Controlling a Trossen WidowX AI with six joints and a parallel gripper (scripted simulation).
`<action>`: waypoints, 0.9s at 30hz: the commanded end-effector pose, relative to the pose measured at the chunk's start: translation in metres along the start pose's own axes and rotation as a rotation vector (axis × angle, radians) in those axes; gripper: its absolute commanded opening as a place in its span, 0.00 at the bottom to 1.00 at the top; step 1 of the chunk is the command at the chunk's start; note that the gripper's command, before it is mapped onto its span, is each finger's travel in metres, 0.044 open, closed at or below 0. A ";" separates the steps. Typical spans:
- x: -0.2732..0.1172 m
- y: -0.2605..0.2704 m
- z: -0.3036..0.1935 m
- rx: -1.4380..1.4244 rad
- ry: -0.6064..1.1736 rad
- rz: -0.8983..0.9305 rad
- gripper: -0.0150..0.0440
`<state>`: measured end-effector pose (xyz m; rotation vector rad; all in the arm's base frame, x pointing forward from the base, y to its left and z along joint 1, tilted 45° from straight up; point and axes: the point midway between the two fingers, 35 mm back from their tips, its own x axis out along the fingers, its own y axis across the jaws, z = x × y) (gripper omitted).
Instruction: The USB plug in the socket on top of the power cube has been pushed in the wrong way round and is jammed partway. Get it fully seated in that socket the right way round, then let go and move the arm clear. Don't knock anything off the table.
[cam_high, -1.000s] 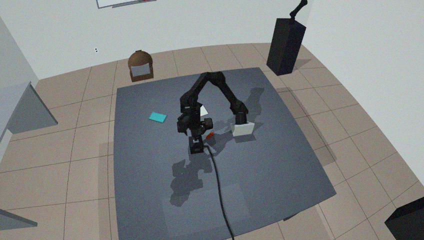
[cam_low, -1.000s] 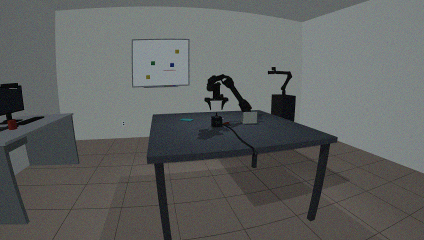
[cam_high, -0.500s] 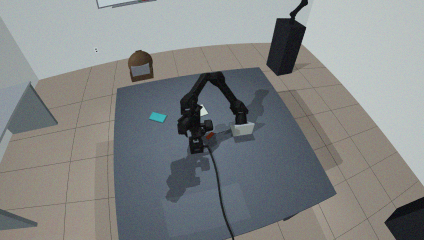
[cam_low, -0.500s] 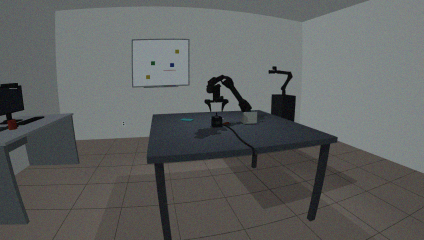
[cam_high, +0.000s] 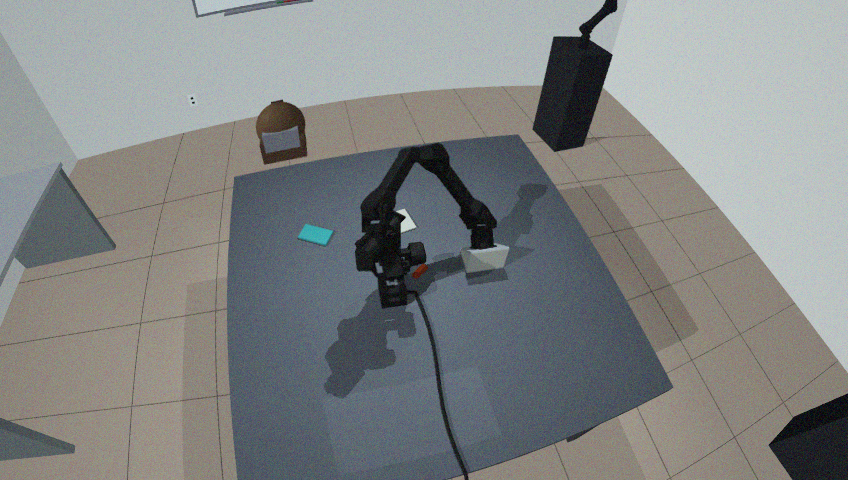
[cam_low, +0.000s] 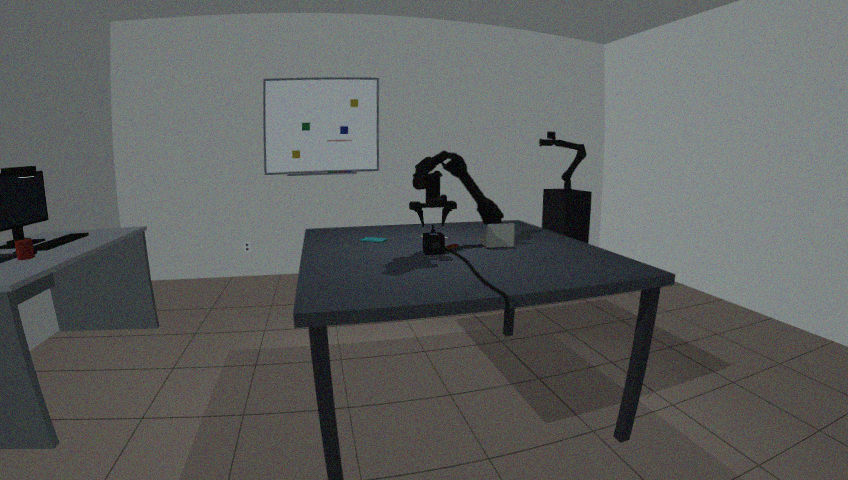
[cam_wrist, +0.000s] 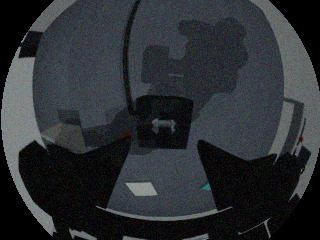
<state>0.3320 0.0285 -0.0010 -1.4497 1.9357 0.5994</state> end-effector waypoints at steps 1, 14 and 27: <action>0.000 0.000 0.000 0.000 0.000 0.000 0.78; 0.000 0.000 0.000 0.000 0.000 0.000 0.27; 0.000 0.000 0.000 0.000 0.000 0.000 0.25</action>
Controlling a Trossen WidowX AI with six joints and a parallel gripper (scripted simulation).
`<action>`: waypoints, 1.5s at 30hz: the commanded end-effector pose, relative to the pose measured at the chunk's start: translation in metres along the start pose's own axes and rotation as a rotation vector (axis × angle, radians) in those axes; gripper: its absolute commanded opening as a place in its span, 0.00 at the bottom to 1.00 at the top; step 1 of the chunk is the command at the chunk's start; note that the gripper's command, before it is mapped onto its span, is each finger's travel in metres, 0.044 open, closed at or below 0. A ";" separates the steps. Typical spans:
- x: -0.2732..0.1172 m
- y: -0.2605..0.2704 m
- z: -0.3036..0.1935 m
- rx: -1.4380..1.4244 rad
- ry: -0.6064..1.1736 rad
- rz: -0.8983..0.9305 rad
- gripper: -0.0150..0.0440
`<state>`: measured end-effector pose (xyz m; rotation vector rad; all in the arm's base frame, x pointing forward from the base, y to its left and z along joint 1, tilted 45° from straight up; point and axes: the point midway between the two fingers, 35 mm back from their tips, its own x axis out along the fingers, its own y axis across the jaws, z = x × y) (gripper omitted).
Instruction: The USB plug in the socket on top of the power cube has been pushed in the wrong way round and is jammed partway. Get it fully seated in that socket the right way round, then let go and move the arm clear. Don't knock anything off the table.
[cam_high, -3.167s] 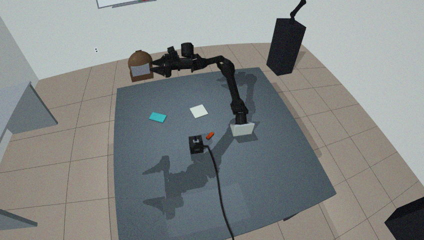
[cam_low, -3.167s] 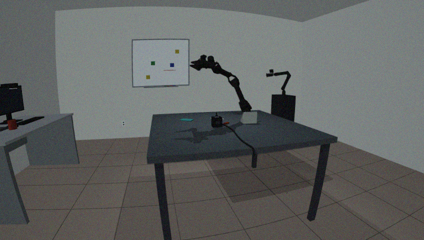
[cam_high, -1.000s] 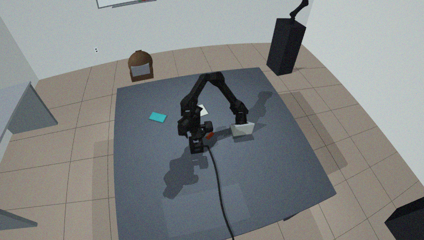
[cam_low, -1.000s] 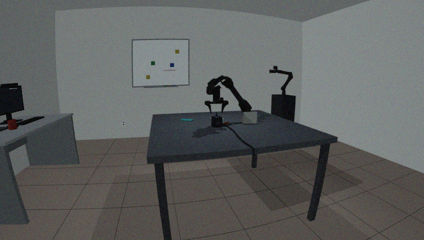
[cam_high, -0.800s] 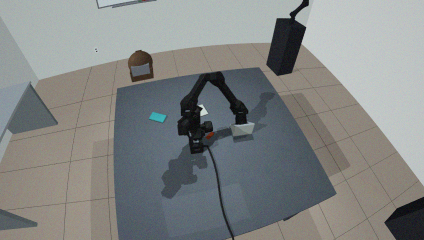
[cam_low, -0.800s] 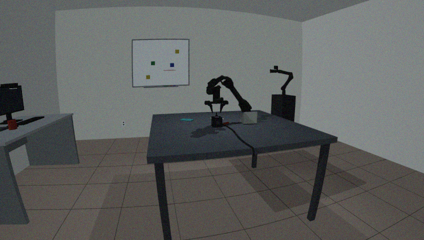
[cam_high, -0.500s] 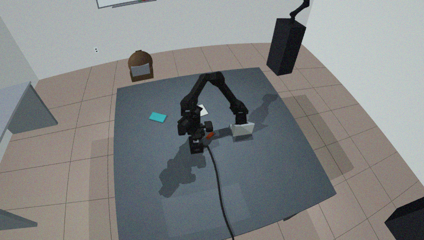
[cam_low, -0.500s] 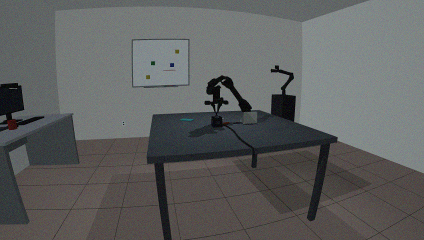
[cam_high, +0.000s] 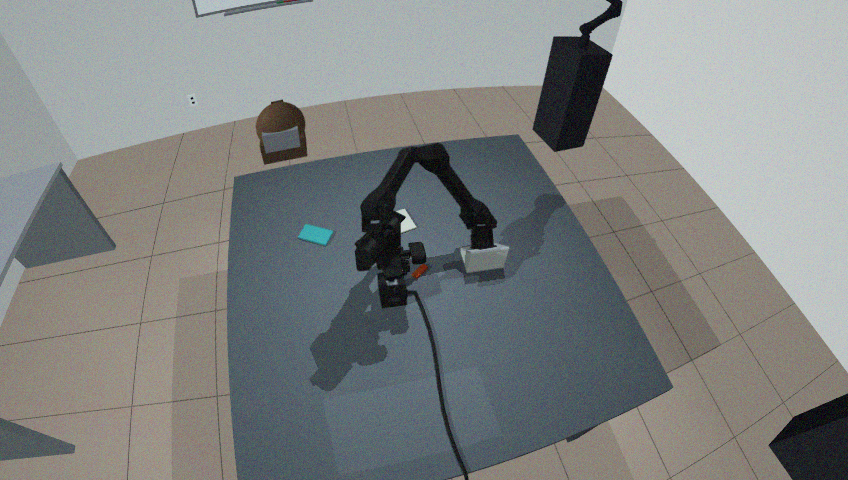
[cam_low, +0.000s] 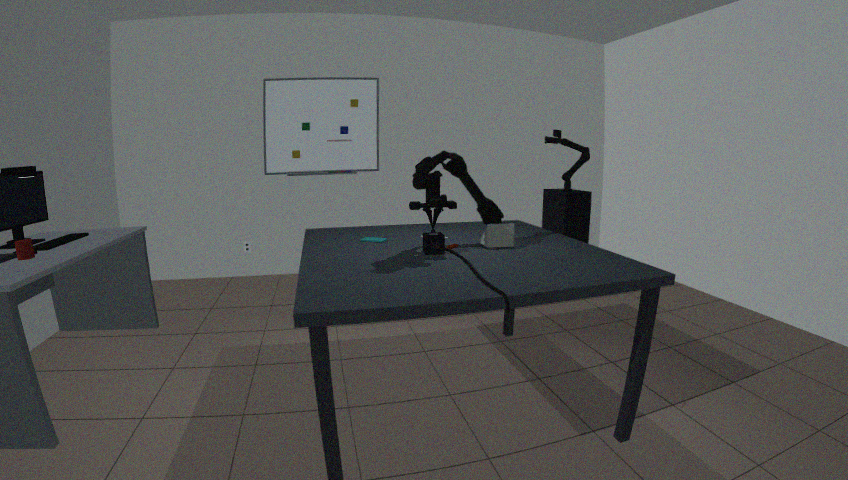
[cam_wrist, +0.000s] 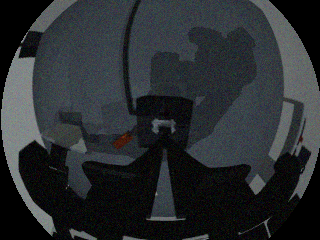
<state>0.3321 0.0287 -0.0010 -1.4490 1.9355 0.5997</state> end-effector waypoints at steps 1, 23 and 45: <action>0.000 0.000 0.000 0.000 0.000 0.000 0.25; -0.012 0.000 0.000 0.000 0.000 0.000 0.25; -0.027 0.000 0.000 0.000 -0.001 0.000 0.25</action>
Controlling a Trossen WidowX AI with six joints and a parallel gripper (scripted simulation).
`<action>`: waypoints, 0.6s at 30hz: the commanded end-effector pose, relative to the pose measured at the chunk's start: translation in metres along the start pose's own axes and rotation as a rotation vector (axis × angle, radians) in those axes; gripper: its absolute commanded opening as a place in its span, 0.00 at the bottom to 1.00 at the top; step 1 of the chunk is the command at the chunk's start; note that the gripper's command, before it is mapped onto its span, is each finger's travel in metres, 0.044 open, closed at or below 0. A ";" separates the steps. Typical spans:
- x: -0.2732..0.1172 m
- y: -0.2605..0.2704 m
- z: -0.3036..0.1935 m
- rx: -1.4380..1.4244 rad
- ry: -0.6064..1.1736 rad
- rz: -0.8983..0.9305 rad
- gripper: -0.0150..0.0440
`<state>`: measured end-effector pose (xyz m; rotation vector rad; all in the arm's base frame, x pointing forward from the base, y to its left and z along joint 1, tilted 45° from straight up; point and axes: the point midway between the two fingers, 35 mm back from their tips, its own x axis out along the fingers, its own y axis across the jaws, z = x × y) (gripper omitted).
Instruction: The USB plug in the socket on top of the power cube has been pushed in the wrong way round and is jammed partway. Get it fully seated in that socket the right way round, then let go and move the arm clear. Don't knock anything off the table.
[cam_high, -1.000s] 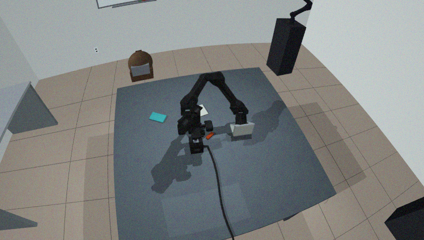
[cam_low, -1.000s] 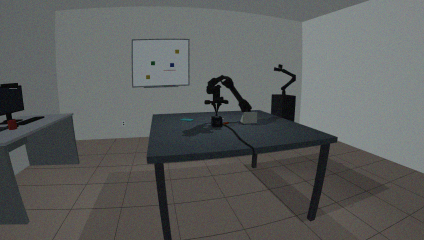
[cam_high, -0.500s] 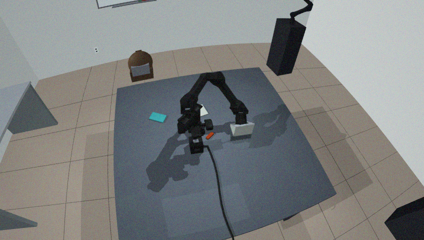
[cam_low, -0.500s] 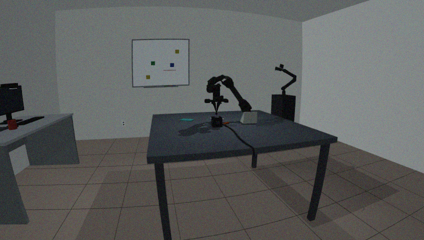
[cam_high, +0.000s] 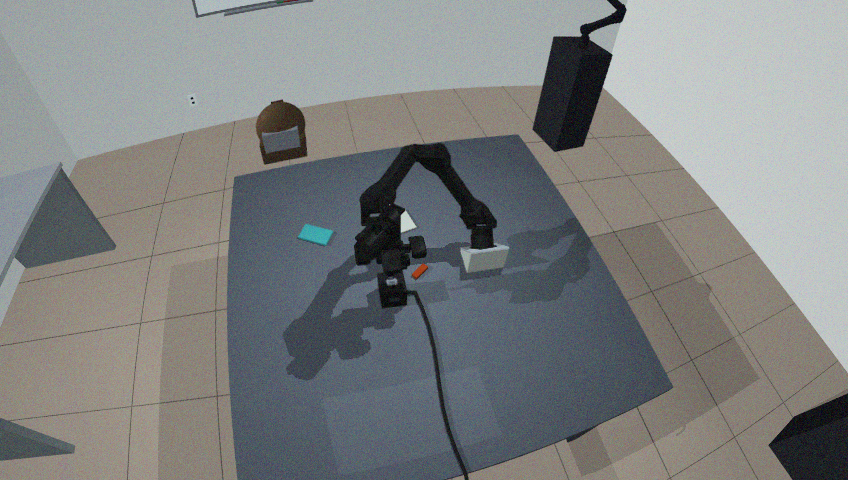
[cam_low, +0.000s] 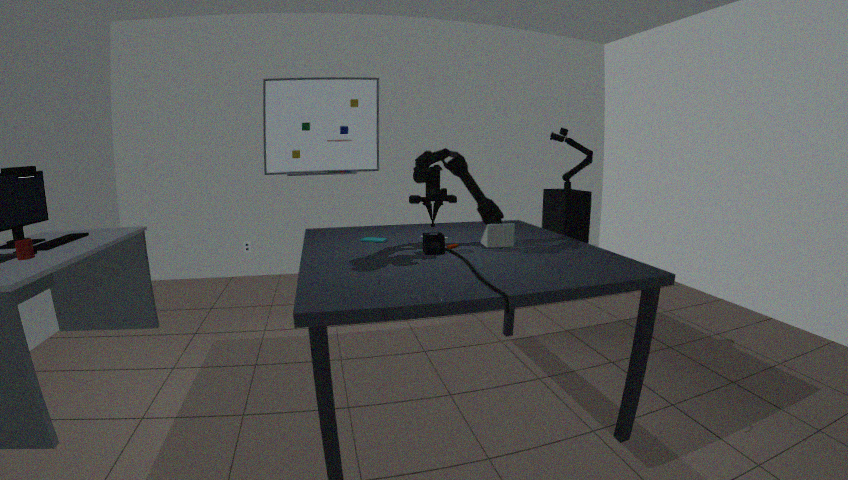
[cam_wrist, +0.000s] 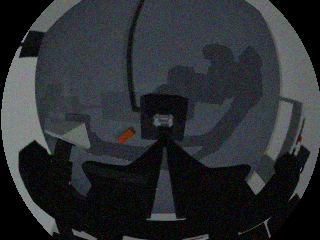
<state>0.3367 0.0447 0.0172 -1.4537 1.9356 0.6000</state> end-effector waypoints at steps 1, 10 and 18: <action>-0.003 0.000 0.001 0.002 -0.003 0.002 0.25; -0.003 0.000 0.000 0.065 -0.001 0.001 0.25; -0.003 0.000 0.000 0.275 0.000 0.000 0.25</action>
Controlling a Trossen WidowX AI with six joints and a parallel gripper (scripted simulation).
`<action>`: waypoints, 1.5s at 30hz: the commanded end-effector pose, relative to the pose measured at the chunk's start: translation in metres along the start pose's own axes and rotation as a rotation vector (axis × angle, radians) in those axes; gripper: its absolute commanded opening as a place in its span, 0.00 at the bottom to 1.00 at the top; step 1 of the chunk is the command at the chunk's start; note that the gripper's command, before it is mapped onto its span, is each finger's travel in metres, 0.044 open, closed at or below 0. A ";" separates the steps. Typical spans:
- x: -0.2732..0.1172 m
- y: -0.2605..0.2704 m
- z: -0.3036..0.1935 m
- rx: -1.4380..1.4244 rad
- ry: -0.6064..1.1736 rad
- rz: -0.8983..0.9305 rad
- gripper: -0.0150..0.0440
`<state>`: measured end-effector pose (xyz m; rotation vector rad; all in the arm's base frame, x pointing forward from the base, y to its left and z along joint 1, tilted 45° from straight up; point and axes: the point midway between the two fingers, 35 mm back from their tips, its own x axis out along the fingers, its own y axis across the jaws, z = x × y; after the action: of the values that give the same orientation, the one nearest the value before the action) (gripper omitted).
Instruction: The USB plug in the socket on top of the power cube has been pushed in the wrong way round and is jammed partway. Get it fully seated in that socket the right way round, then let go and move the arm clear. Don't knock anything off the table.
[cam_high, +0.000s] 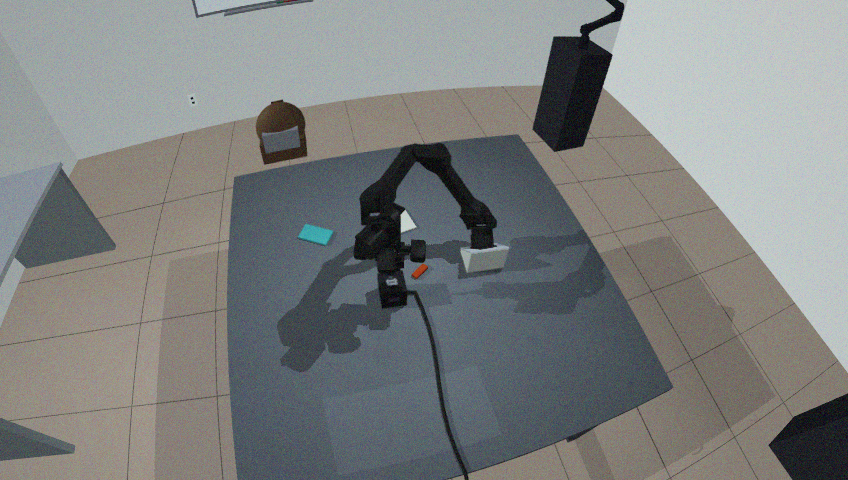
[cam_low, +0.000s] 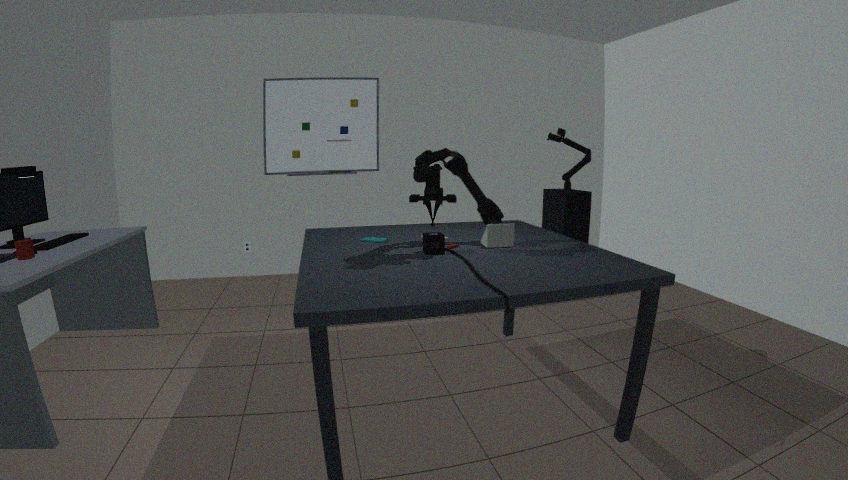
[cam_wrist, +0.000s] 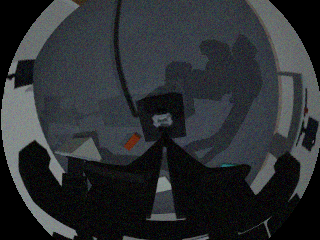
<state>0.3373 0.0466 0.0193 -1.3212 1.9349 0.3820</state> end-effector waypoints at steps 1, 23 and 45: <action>0.000 0.000 0.000 0.091 0.000 0.000 0.25; 0.000 0.000 0.000 0.666 0.000 0.000 0.25; 0.000 0.000 0.000 1.242 0.000 0.000 0.25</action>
<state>0.3372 0.0465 0.0192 -0.5118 1.6501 -0.6878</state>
